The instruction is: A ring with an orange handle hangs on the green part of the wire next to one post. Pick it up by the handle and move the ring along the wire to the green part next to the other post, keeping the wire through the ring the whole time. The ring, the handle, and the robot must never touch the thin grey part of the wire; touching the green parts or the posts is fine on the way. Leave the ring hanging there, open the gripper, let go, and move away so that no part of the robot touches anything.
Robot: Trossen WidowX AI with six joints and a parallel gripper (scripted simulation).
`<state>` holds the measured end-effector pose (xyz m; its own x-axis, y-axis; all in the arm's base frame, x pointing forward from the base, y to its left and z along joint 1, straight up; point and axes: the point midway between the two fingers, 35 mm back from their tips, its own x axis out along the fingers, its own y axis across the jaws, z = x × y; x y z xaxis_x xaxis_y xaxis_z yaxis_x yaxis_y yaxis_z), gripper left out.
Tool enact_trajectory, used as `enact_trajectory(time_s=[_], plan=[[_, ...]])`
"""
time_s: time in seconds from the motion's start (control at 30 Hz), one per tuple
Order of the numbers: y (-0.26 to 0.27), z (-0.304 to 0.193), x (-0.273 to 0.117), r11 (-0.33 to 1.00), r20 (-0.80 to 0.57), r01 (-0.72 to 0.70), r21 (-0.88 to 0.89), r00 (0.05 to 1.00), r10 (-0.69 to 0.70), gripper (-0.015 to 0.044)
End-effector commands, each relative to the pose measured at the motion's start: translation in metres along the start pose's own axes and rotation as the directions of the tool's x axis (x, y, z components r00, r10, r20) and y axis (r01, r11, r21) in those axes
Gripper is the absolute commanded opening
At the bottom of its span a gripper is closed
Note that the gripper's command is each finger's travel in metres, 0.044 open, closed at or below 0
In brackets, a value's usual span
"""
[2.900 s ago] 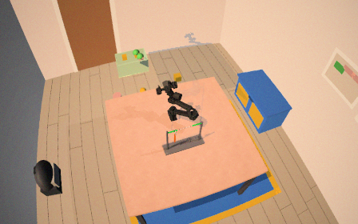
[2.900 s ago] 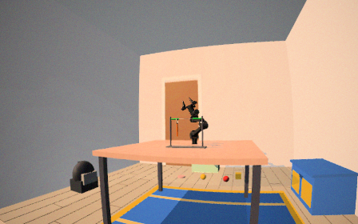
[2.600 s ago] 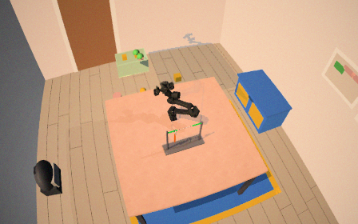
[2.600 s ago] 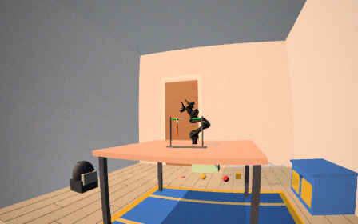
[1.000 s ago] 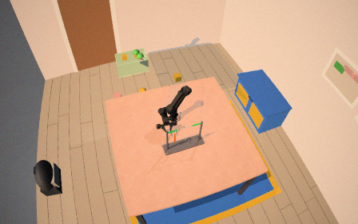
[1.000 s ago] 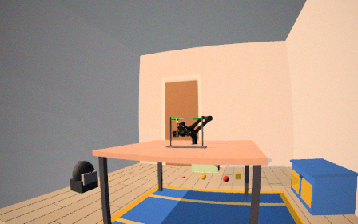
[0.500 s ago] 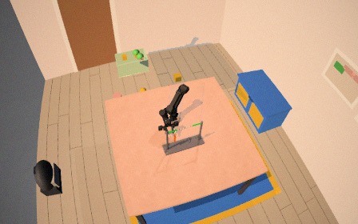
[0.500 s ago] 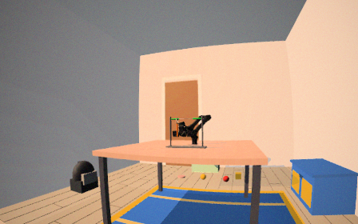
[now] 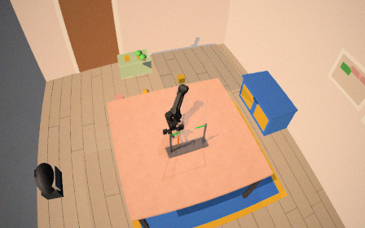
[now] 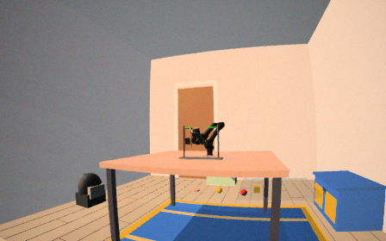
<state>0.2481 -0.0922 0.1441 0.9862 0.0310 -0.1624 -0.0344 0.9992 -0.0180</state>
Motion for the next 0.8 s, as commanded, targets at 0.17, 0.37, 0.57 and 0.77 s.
enact_trajectory(time_s=[0.17,0.37,0.57,0.77], plan=[[-0.002,0.002,0.012,1.0,-0.003,0.002,0.008,1.0,-0.002,0.016],[-0.003,0.003,0.02,1.0,-0.003,0.002,0.008,1.0,-0.002,0.016],[-0.004,0.004,0.029,1.0,-0.003,0.002,0.008,1.0,-0.002,0.016],[-0.004,0.004,0.037,1.0,-0.002,0.002,0.008,1.0,-0.002,0.016]])
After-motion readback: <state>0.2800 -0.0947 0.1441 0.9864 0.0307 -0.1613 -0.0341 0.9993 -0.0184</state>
